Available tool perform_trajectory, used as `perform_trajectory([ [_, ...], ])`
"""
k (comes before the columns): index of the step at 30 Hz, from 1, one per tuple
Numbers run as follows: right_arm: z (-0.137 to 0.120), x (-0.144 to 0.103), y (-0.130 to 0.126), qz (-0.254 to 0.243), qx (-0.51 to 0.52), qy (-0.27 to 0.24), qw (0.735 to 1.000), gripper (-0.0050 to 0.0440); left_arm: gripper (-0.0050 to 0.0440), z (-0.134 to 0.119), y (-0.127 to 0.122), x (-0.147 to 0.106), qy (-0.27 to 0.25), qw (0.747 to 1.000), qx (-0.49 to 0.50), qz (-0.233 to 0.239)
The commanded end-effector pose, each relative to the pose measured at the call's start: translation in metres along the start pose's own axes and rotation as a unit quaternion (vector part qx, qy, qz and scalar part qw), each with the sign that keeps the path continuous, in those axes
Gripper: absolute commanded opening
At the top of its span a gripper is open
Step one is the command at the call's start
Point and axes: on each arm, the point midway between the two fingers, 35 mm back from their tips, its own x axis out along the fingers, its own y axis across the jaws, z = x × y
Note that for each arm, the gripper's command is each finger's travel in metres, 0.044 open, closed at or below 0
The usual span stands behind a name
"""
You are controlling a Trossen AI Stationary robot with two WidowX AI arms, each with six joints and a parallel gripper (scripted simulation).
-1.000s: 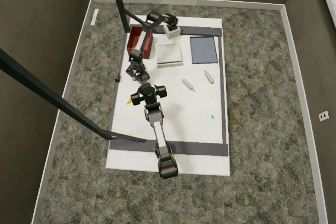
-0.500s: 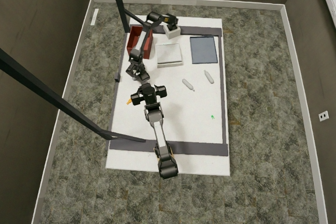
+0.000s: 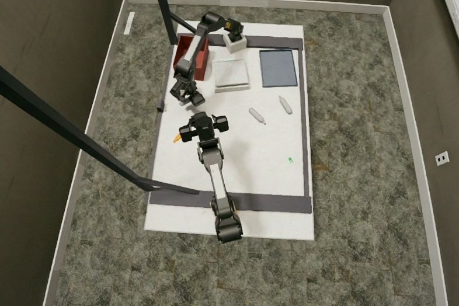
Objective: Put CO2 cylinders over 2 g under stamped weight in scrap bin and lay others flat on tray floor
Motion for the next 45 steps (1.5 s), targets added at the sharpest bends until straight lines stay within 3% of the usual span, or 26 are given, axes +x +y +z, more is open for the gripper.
perform_trajectory([
  [1, 0.023, 0.003, -0.015, -0.02, 0.011, -0.015, 1.0, 0.044, -0.0028, 0.005, 0.002, -0.014, -0.013, 0.998, -0.066, 0.009],
  [4, 0.04, 0.015, -0.037, -0.047, 0.028, -0.016, 0.998, 0.044, -0.005, 0.005, 0.002, -0.016, -0.016, 0.988, -0.152, 0.01],
  [14, 0.073, 0.044, -0.102, -0.111, 0.066, -0.017, 0.992, 0.044, -0.005, 0.006, 0.002, -0.023, -0.027, 0.935, -0.354, 0.012],
  [16, 0.073, 0.044, -0.102, -0.111, 0.066, -0.017, 0.992, 0.044, -0.005, 0.006, 0.002, -0.023, -0.027, 0.935, -0.354, 0.012],
  [24, 0.084, 0.059, -0.141, -0.142, 0.085, -0.017, 0.986, 0.044, -0.005, 0.008, 0.003, -0.027, -0.033, 0.873, -0.486, 0.01],
  [33, 0.083, 0.061, -0.142, -0.142, 0.086, -0.015, 0.986, 0.044, -0.005, -0.002, 0.004, -0.024, -0.024, 0.866, -0.5, 0.007],
  [39, 0.082, 0.06, -0.14, -0.14, 0.084, -0.015, 0.986, 0.044, -0.005, -0.036, 0.012, -0.05, -0.037, 0.867, -0.498, 0.0],
  [42, 0.082, 0.06, -0.14, -0.14, 0.084, -0.015, 0.986, 0.044, -0.005, -0.073, 0.013, -0.067, -0.041, 0.867, -0.497, 0.0],
  [45, 0.082, 0.06, -0.14, -0.14, 0.084, -0.015, 0.986, 0.044, -0.005, -0.111, 0.009, -0.067, -0.026, 0.867, -0.498, 0.0],
])
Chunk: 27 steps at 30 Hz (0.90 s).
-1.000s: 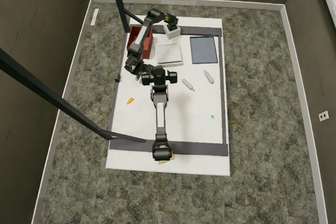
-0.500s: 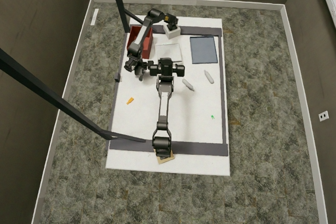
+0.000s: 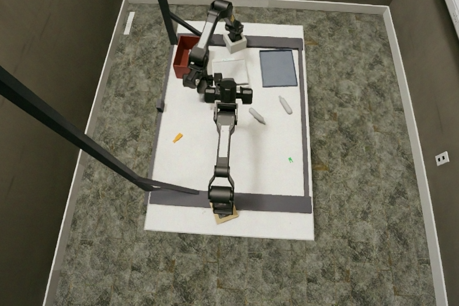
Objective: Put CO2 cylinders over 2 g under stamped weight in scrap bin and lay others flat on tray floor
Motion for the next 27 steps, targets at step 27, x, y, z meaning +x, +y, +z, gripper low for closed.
perform_trajectory([
  [27, 0.009, -0.008, -0.001, -0.001, 0.0, -0.014, 1.0, 0.044, -0.005, -0.138, 0.135, -0.022, -0.008, 1.0, -0.001, 0.005],
])
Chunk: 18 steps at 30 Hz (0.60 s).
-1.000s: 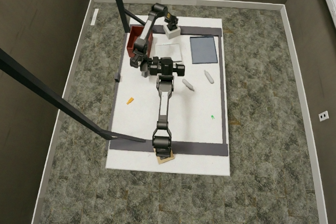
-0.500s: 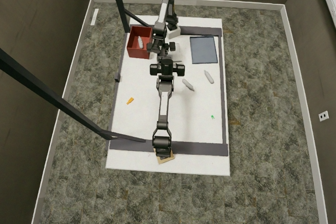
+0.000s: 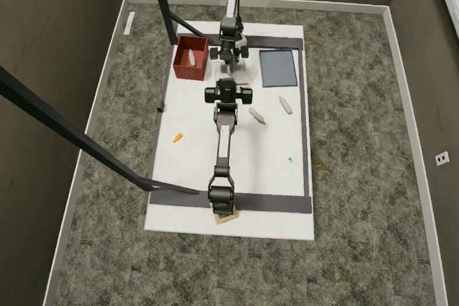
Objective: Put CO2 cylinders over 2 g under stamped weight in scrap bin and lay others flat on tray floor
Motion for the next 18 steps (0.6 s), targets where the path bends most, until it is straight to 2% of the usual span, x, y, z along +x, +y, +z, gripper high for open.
perform_trajectory([
  [1, 0.009, -0.008, -0.001, -0.001, 0.0, -0.014, 1.0, 0.044, -0.005, -0.002, 0.002, 0.002, -0.007, 1.0, 0.0, -0.002],
  [7, 0.009, -0.008, -0.001, -0.001, 0.0, -0.014, 1.0, 0.044, -0.005, -0.002, 0.002, 0.014, -0.002, 1.0, 0.0, -0.001],
  [18, 0.009, -0.008, -0.001, -0.001, 0.0, -0.014, 1.0, 0.044, -0.005, 0.006, 0.0, 0.009, -0.014, 1.0, 0.0, -0.004],
])
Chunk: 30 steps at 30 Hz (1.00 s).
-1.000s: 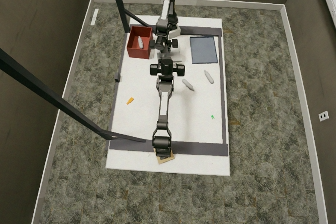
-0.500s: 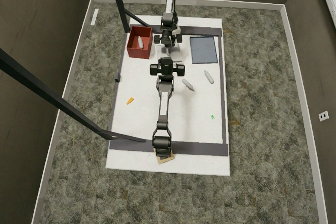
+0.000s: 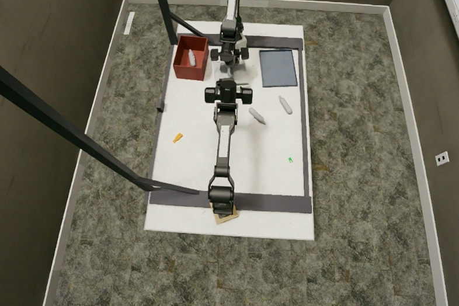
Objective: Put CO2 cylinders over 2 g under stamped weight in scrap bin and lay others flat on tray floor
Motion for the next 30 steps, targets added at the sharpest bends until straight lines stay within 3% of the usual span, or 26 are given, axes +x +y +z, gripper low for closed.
perform_trajectory([
  [1, 0.009, -0.008, -0.001, -0.001, 0.0, -0.014, 1.0, 0.044, -0.005, 0.004, 0.0, -0.003, -0.011, 1.0, 0.0, -0.003],
  [16, 0.009, -0.008, -0.001, -0.001, 0.0, -0.014, 1.0, 0.044, -0.005, -0.006, 0.001, 0.025, -0.001, 1.0, 0.0, -0.001],
  [21, 0.009, -0.008, -0.001, -0.001, 0.0, -0.014, 1.0, 0.044, -0.005, 0.008, -0.001, 0.02, -0.013, 1.0, 0.0, -0.003],
  [30, 0.009, -0.008, -0.001, -0.001, 0.0, -0.014, 1.0, 0.044, -0.005, 0.008, -0.001, 0.019, -0.014, 1.0, -0.001, -0.004],
])
